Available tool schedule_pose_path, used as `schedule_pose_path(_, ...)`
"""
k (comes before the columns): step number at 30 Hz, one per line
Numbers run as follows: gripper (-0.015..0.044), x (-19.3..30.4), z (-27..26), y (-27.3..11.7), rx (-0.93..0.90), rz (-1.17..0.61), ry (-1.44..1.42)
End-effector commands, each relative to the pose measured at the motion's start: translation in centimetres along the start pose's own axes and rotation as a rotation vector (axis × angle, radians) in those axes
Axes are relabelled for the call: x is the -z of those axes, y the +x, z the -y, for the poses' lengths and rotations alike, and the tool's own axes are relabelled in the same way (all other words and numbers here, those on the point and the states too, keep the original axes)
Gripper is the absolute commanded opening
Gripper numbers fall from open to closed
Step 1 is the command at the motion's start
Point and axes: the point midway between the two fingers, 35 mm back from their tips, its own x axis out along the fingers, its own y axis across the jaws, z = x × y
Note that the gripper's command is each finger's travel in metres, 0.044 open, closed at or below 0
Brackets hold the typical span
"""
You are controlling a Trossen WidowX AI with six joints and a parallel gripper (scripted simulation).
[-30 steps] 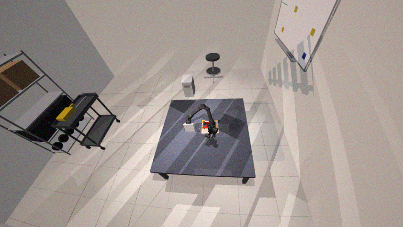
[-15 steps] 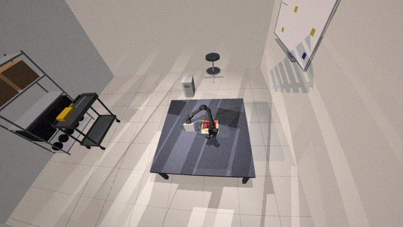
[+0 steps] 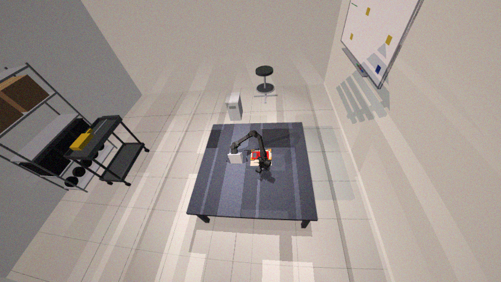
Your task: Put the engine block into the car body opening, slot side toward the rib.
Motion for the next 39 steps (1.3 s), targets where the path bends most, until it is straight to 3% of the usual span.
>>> schedule_pose_path(1,0.0203,0.0,0.0,0.0,-0.003,0.001,0.004)
schedule_pose_path(5,0.0177,0.0,0.0,0.0,-0.003,0.001,0.004)
schedule_pose_path(12,0.0,-0.3,0.0,-1.3,-0.001,0.004,0.005)
schedule_pose_path(39,0.0,-0.6,0.1,-9.7,0.004,0.007,0.006)
